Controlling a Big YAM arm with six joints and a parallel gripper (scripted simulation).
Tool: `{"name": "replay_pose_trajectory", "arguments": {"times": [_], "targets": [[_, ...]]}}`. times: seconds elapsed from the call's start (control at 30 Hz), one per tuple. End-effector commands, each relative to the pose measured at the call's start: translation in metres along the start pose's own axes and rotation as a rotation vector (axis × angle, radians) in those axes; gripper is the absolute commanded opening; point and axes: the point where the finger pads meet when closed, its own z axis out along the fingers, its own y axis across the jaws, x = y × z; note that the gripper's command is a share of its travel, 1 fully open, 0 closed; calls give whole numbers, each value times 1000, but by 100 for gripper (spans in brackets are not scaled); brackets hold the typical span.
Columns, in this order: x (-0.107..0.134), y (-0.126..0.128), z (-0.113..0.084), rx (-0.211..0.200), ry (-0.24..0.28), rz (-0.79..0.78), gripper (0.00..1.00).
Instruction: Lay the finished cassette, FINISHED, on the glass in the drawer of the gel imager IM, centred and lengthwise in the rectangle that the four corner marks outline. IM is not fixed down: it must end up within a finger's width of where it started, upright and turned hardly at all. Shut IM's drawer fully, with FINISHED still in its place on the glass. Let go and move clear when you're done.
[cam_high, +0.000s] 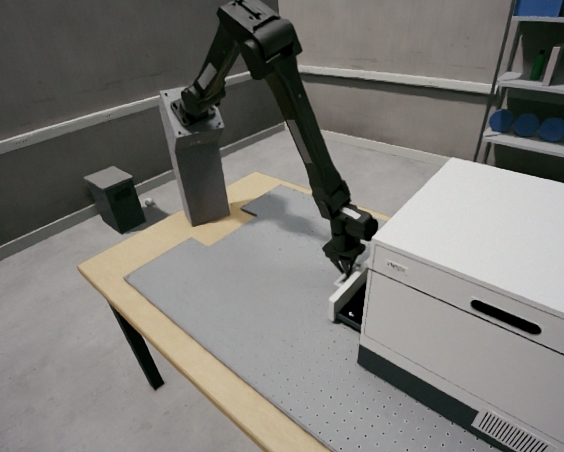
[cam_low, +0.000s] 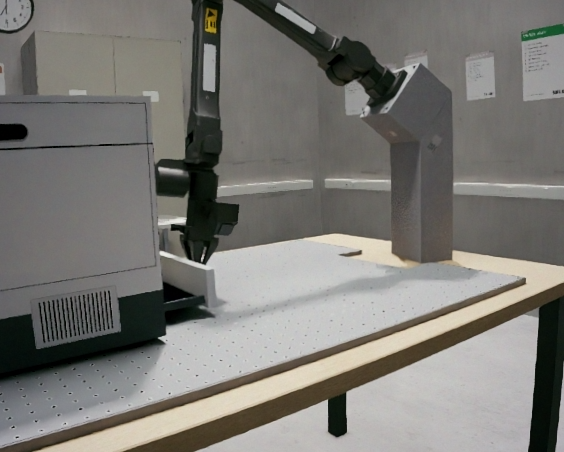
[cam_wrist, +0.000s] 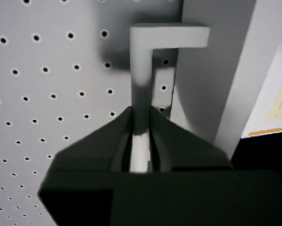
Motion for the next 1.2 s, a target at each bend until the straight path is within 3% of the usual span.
{"name": "replay_pose_trajectory", "arguments": {"times": [0.0,0.73,0.77,0.83,0.9,1.17], "targets": [[-5,-15,5,33,-2,6,7],[-5,-15,5,33,-2,6,7],[-3,-1,7,43,-3,-9,7],[4,-2,9,94,8,-4,7],[1,-20,7,118,4,-2,7],[-5,-29,7,120,-3,-6,7]]}}
